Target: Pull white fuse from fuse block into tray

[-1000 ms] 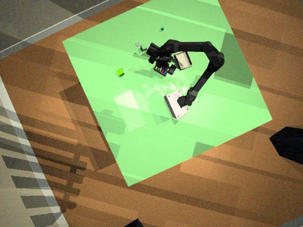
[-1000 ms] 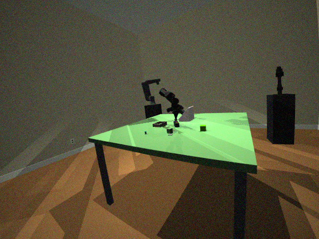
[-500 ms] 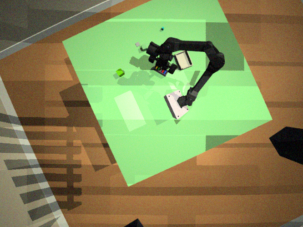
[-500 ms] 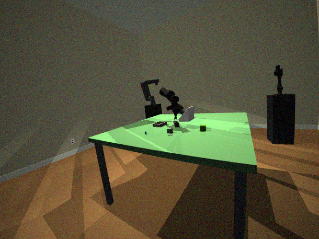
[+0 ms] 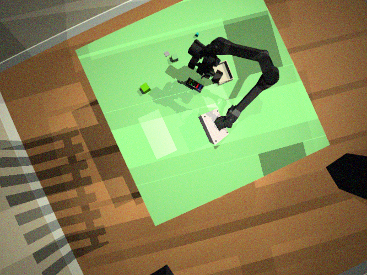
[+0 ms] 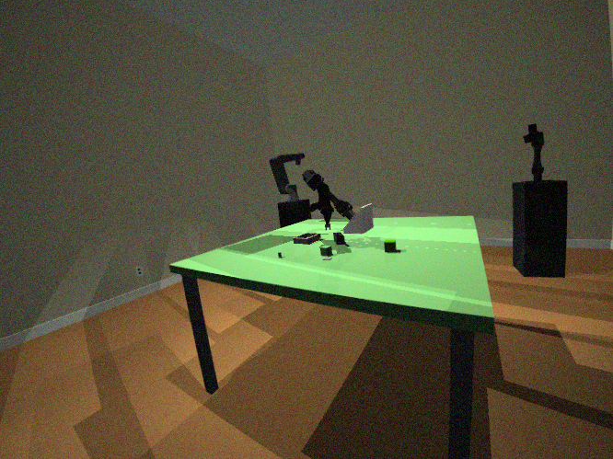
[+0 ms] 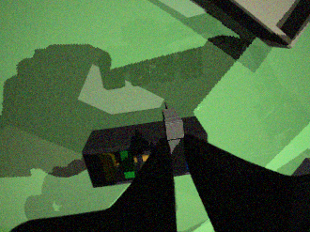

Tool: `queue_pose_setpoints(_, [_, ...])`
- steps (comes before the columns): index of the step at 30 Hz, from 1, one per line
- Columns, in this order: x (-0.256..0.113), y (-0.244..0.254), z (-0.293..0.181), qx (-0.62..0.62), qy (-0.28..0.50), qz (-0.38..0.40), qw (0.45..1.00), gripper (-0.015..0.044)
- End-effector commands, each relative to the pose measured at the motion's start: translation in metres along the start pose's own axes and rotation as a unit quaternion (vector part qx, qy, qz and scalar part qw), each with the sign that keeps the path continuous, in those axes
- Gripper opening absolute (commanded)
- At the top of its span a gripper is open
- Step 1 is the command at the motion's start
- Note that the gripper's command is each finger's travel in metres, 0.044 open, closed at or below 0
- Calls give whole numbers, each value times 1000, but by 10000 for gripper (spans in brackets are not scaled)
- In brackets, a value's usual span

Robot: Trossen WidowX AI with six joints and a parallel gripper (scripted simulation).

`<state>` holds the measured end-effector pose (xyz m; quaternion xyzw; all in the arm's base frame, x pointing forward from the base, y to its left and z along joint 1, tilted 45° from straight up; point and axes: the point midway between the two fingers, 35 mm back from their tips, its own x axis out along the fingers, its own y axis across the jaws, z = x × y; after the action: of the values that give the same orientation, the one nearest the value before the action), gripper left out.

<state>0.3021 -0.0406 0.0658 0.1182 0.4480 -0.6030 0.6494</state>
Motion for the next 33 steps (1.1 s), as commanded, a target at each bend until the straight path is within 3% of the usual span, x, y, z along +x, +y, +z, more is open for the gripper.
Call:
queue_pose_setpoints(1, [-2, -13, 26, 0, -1, 3, 1000, 0])
queue_pose_setpoints(15, [-3, -90, 110, 2, -10, -4, 1000, 0])
queue_pose_setpoints(33, [17, -94, 114, 2, -11, -5, 1000, 0])
